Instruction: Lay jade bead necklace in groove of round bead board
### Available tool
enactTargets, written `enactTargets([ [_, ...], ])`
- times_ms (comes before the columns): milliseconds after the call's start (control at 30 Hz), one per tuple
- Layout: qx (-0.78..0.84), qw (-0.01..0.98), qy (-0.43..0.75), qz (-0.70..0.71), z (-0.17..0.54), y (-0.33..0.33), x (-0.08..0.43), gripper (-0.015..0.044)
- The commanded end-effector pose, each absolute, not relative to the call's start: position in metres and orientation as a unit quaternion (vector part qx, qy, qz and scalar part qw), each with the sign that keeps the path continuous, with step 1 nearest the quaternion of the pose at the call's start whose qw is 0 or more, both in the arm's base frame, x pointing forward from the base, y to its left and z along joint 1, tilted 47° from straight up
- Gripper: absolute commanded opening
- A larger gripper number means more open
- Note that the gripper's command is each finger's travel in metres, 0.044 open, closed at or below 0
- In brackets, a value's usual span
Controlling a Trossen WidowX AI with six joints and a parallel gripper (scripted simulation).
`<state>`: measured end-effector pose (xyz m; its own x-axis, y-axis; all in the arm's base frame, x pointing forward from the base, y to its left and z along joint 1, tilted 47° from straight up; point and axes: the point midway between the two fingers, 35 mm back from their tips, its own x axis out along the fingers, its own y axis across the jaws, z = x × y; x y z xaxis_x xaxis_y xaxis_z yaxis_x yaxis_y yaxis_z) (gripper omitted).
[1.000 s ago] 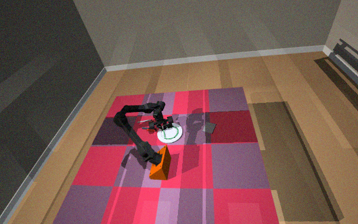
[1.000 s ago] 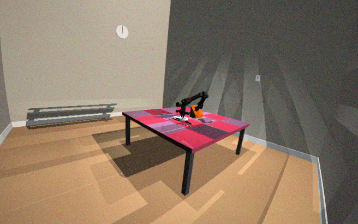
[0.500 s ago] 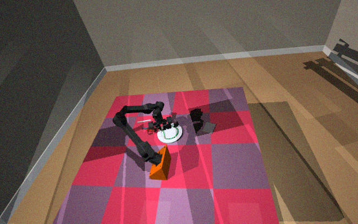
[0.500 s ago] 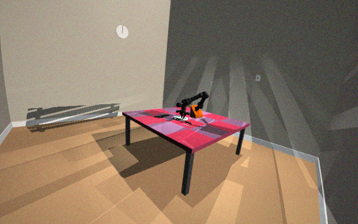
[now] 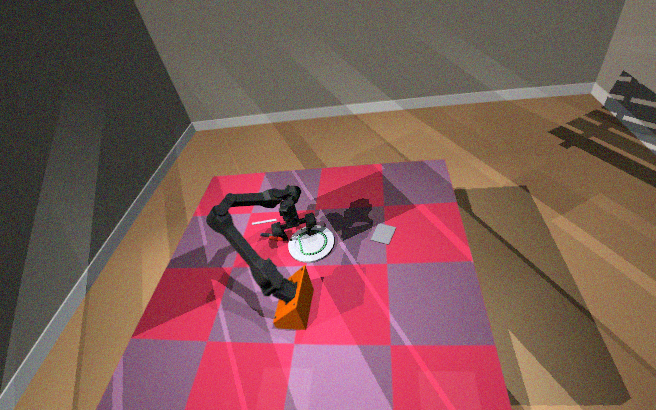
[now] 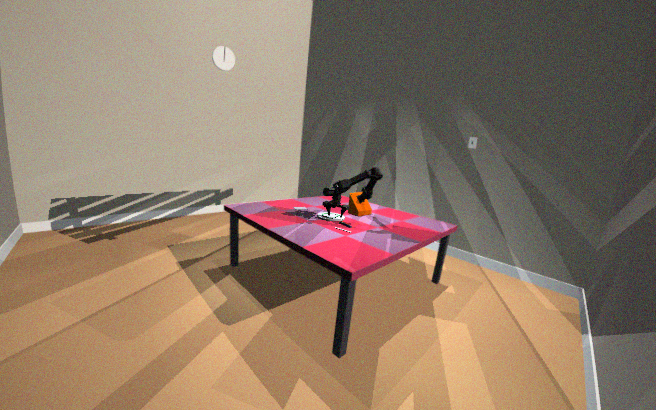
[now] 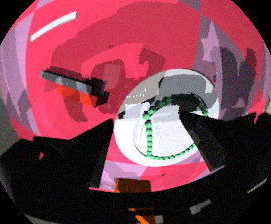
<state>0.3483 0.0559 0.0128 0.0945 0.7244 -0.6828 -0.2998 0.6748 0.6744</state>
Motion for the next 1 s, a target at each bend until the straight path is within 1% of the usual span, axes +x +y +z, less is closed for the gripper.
enactTargets([
  [0, 0.187, 0.717, 0.568, 0.358, 0.014, 0.054, 0.348, 0.044],
  [500, 0.187, 0.717, 0.568, 0.358, 0.014, 0.054, 0.348, 0.044],
  [600, 0.174, 0.72, 0.562, 0.367, 0.014, 0.048, 0.339, 0.0361],
  [900, 0.093, 0.734, 0.52, 0.427, 0.01, 0.02, 0.277, 0.0125],
  [967, 0.083, 0.735, 0.514, 0.435, 0.01, 0.017, 0.268, 0.012],
])
